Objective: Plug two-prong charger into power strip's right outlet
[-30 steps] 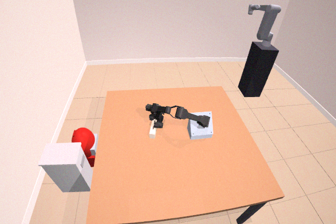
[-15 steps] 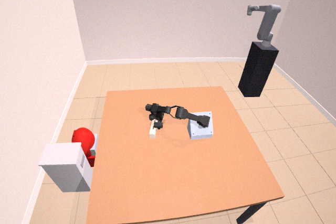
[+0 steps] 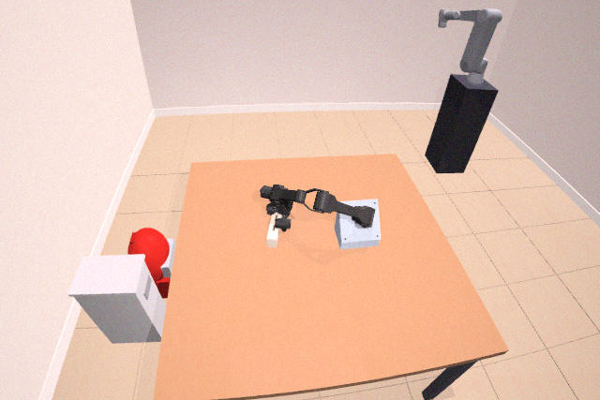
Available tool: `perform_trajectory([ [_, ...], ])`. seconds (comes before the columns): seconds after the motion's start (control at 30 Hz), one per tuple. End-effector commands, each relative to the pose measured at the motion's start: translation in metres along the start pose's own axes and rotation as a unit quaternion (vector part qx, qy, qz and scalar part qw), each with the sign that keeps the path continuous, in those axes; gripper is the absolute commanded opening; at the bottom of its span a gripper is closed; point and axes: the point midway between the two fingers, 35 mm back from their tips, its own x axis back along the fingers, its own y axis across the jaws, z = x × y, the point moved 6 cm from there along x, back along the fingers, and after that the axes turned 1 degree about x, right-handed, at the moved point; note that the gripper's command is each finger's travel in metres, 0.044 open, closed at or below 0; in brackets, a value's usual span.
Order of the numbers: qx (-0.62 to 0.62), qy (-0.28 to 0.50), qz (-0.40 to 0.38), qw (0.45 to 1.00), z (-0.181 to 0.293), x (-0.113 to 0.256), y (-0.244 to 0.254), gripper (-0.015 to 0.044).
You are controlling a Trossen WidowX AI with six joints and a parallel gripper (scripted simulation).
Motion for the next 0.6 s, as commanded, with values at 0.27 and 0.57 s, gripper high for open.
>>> perform_trajectory([
  [0.27, 0.001, 0.000, 0.000, 1.000, 0.0054, -0.0016, -0.0005, 0.0440],
  [0.57, 0.003, -0.002, 0.001, 1.000, 0.0079, -0.0018, -0.0005, 0.0440],
])
